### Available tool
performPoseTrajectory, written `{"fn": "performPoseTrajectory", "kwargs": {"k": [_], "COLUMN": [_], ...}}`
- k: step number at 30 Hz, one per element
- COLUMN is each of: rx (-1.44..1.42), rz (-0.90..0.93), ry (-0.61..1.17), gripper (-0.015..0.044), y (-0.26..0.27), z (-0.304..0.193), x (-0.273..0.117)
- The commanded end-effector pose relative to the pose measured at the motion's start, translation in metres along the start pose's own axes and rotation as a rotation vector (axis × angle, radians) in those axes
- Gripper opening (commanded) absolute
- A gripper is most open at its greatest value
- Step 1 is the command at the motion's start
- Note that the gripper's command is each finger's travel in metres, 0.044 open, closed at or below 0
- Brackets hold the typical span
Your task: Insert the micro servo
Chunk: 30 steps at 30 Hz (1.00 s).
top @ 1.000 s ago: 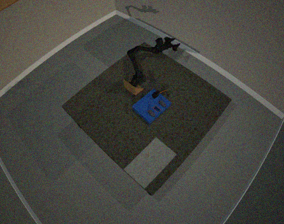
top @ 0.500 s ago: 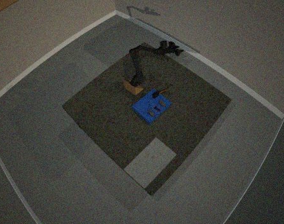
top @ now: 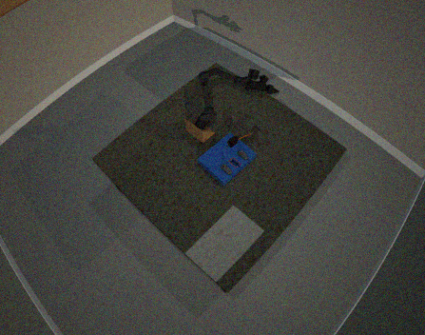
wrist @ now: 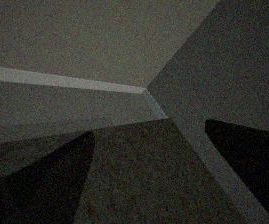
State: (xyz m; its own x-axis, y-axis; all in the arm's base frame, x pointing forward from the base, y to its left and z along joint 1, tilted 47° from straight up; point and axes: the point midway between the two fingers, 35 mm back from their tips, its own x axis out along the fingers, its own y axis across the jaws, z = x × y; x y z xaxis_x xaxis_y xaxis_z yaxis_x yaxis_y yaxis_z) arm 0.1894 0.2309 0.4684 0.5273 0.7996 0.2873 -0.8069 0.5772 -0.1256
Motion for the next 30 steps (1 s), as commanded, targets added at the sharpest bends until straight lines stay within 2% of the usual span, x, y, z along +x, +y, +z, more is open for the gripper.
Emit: {"fn": "performPoseTrajectory", "kwargs": {"k": [1,16,23,30], "rx": [-0.082,-0.326,-0.390,-0.393], "rz": [-0.005,0.050,0.148,0.300], "ry": [0.110,0.568,0.785,0.979], "gripper": [0.0440,0.0440,0.0440,0.0440], "y": [-0.010,-0.062,-0.085,-0.102], "z": [-0.030,-0.153,-0.210,-0.262], "x": [0.007,-0.003,-0.030,-0.073]}}
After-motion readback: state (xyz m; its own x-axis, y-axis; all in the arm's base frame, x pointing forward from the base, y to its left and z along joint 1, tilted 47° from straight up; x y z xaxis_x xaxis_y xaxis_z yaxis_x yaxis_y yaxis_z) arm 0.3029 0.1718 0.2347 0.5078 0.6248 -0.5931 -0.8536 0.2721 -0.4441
